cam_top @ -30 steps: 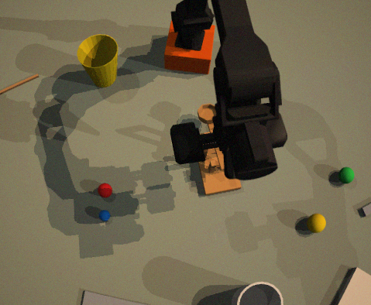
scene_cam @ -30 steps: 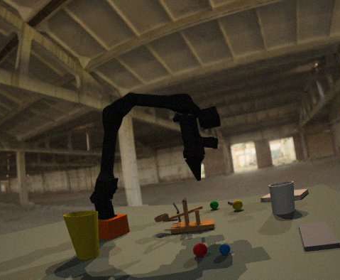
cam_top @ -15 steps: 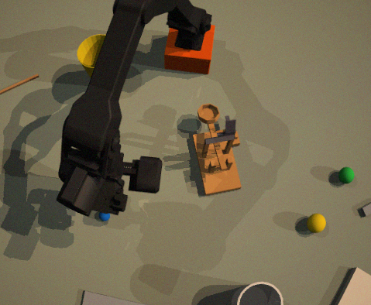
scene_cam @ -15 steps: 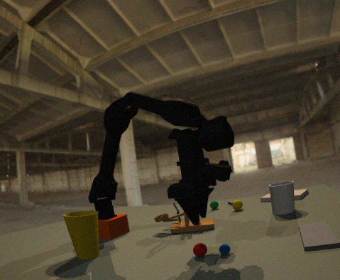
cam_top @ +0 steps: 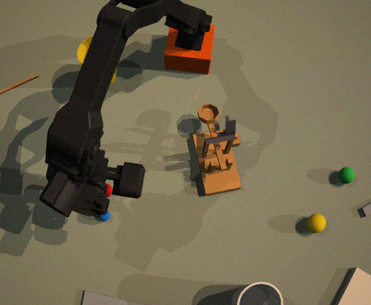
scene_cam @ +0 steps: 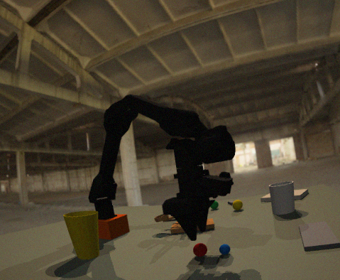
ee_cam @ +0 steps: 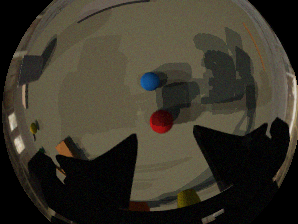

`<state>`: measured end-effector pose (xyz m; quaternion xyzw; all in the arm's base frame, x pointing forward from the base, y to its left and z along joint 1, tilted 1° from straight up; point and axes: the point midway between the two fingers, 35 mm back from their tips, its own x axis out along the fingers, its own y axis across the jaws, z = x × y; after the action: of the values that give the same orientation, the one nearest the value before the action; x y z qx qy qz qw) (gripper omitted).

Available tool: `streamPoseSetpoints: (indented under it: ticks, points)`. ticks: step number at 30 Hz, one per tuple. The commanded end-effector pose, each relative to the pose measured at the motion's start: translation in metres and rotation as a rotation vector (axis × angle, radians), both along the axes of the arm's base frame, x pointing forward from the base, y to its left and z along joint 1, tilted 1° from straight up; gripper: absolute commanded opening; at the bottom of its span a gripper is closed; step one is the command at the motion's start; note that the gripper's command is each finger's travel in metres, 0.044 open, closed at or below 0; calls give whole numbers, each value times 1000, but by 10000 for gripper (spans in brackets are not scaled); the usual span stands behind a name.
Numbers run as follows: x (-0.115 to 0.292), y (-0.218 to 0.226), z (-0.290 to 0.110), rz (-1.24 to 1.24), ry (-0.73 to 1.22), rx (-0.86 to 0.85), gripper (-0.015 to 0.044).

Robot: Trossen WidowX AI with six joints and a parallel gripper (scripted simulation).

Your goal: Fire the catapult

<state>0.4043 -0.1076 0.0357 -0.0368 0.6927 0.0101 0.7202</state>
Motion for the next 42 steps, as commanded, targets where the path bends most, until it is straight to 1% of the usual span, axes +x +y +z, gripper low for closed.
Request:
streamPoseSetpoints:
  ticks: [1,25,31,38,41,42]
  points:
    - [-1,0,-7,5,7,2,300]
    - [0,-1,-43,5,7,2,300]
    - [0,-1,-43,5,7,2,142]
    - [0,-1,-43,5,7,2,96]
    - [1,-1,-39,5,7,2,17]
    - [1,-1,-33,5,7,2,0]
